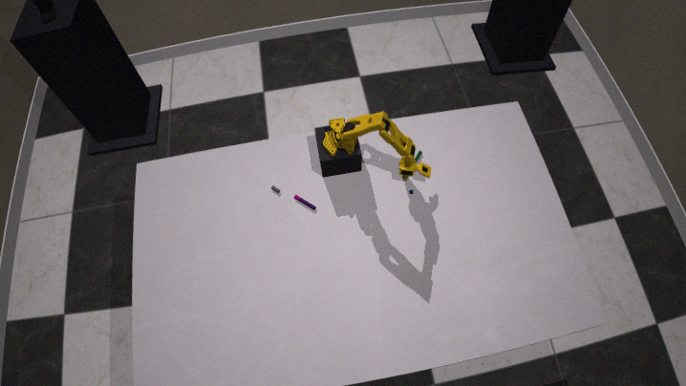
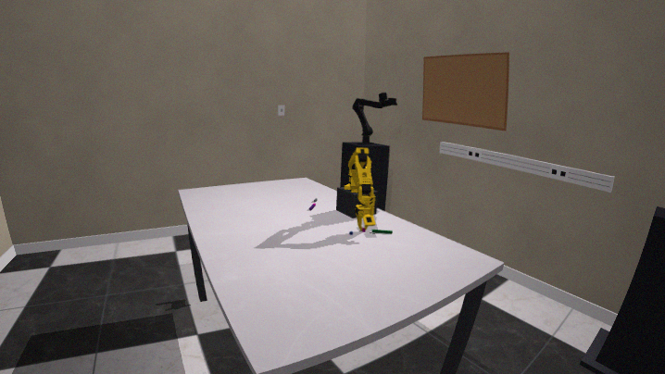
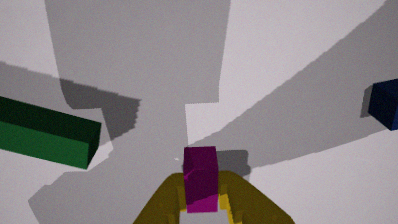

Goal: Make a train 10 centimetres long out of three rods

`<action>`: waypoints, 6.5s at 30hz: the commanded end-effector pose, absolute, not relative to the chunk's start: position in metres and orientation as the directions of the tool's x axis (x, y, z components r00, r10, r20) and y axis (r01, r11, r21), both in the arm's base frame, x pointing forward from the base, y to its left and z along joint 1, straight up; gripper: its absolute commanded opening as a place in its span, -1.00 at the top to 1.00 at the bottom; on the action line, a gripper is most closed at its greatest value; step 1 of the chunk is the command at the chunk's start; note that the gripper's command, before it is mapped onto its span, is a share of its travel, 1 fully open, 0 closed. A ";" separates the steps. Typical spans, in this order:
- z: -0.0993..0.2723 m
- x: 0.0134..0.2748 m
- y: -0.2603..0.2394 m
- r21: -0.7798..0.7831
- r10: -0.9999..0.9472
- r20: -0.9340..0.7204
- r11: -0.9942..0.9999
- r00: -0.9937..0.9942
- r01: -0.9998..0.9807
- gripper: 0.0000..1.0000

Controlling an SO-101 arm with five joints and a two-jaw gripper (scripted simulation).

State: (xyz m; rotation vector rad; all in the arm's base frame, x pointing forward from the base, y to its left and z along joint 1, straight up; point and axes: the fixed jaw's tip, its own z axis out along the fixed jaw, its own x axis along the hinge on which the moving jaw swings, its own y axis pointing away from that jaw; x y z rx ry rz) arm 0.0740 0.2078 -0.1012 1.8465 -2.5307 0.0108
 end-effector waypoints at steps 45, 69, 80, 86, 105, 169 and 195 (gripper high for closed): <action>-0.066 0.099 0.196 0.001 -0.945 0.006 0.328 -0.328 -0.945 1.00; -0.069 0.188 0.083 0.003 -0.879 0.004 0.476 -0.476 -0.879 1.00; -0.071 0.196 -0.002 0.003 -0.827 0.002 0.562 -0.562 -0.827 1.00; -0.071 0.188 -0.038 0.003 -0.803 0.001 0.596 -0.596 -0.803 1.00; -0.073 0.161 -0.093 0.003 -0.755 0.001 0.655 -0.655 -0.755 1.00; -0.093 0.157 -0.098 0.003 -0.749 0.000 0.663 -0.663 -0.749 1.00; -0.093 0.157 -0.098 0.003 -0.749 0.000 0.662 -0.662 -0.749 1.00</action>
